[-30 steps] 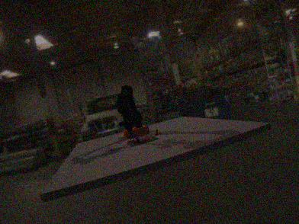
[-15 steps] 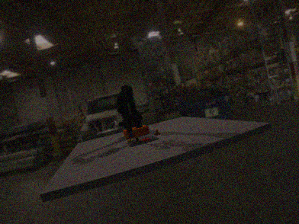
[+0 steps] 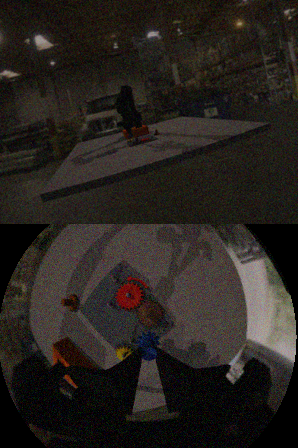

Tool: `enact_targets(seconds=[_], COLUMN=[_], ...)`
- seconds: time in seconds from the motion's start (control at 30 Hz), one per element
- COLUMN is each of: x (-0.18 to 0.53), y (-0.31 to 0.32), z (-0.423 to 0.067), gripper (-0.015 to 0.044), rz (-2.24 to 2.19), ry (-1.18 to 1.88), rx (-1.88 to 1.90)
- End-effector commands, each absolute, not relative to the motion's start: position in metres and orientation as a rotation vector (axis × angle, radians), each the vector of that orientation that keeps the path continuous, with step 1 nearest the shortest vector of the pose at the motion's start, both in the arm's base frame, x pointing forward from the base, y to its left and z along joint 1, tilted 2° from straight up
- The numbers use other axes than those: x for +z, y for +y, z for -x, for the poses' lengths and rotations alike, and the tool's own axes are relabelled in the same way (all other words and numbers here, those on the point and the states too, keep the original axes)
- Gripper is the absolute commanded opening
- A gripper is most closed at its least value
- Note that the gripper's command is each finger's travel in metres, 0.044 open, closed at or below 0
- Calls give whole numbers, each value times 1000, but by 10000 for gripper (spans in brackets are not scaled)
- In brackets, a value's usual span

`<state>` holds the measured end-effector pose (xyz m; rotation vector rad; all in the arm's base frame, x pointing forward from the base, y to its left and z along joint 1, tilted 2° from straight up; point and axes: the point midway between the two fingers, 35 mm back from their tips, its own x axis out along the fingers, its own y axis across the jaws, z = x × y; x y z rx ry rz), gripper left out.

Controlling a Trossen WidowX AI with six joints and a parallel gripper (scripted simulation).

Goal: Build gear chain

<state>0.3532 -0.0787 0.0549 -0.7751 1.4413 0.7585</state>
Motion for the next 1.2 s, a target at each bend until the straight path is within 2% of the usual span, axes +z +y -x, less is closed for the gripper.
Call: enact_targets(seconds=[0.0, 0.53, 1.17], x=[54, 33, 11], y=[-79, -80, -81], z=[-354, -354, -353], gripper=[0, 0, 0], rz=[769, 857, 536], ry=[1446, 1412, 1515], rx=[745, 833, 510])
